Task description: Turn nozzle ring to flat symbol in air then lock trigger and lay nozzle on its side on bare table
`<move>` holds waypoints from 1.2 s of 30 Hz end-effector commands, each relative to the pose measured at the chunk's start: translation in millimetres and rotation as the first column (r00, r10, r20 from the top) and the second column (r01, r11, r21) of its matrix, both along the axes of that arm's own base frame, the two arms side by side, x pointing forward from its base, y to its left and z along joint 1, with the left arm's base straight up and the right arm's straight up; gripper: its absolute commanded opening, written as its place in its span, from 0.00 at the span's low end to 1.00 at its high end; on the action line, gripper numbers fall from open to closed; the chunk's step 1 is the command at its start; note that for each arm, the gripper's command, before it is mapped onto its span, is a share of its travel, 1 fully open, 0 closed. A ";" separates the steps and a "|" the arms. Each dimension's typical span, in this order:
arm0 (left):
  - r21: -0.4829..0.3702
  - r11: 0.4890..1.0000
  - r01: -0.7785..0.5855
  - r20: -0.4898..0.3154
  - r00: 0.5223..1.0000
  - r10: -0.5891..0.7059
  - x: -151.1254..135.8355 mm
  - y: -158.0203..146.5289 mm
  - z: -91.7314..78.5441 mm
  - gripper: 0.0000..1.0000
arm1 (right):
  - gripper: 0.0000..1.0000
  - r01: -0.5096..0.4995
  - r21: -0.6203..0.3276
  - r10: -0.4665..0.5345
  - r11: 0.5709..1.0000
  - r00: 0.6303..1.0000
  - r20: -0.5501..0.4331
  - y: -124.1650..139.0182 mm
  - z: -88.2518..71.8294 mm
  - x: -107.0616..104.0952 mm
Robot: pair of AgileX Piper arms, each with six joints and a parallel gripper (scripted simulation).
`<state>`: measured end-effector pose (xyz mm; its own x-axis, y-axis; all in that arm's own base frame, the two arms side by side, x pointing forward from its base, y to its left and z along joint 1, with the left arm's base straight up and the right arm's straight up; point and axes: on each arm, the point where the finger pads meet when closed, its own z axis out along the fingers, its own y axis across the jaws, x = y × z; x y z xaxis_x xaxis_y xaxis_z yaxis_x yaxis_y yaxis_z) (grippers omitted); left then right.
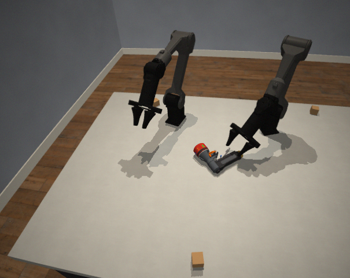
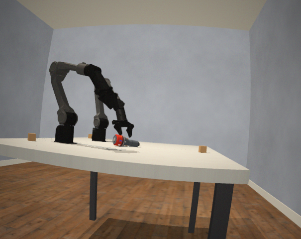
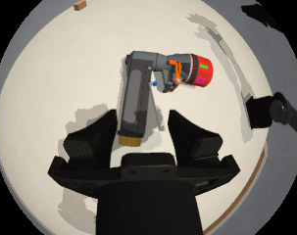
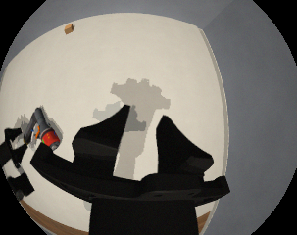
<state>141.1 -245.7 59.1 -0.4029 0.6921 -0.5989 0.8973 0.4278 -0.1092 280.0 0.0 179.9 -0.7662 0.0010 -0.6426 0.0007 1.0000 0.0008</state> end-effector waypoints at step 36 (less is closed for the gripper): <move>0.023 0.978 -0.206 -0.006 0.978 0.207 41.3 40.8 37.5 1.00 | 0.50 0.000 0.000 0.000 1.000 1.000 0.004 -0.1 1.0 0.0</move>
<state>177.1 -208.0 92.6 -0.5314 0.6183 -0.5791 0.8019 0.5874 -0.1087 280.0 0.0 179.9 -0.7662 0.0010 -0.6426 0.0007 1.0000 0.0008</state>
